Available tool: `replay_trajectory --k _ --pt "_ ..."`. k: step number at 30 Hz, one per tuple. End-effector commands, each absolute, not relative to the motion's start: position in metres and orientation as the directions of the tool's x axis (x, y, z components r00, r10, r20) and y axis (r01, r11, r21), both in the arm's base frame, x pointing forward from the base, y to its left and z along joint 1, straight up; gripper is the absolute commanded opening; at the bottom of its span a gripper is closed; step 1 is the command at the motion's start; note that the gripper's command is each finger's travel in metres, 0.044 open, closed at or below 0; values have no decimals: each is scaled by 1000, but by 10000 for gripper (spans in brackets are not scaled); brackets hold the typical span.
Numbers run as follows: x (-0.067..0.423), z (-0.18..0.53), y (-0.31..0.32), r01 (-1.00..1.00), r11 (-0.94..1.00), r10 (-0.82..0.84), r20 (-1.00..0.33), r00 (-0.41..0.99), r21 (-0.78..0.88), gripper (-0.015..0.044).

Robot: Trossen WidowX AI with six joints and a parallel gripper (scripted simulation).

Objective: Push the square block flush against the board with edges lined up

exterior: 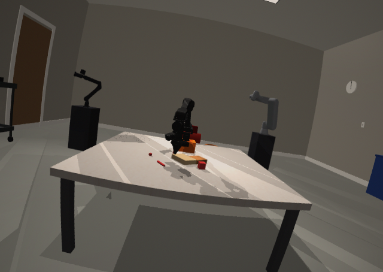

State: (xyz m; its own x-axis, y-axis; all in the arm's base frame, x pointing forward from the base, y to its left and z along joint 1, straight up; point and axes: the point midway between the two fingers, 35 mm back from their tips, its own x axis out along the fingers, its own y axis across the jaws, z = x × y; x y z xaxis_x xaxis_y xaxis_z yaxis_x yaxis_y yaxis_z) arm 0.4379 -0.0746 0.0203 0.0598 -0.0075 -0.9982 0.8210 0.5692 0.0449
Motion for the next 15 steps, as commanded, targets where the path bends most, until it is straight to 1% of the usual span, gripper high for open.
replay_trajectory --k 1,5,9,13,15 --pt "437 20 -73 821 569 -7 -998 60 45 0" --pt "420 19 -51 821 569 -5 -998 58 45 0" --pt "419 16 -50 820 571 -5 -998 57 44 0" --pt "423 -32 -49 795 605 1 -999 43 35 0" --pt "423 -35 -49 794 607 2 -999 42 34 0"
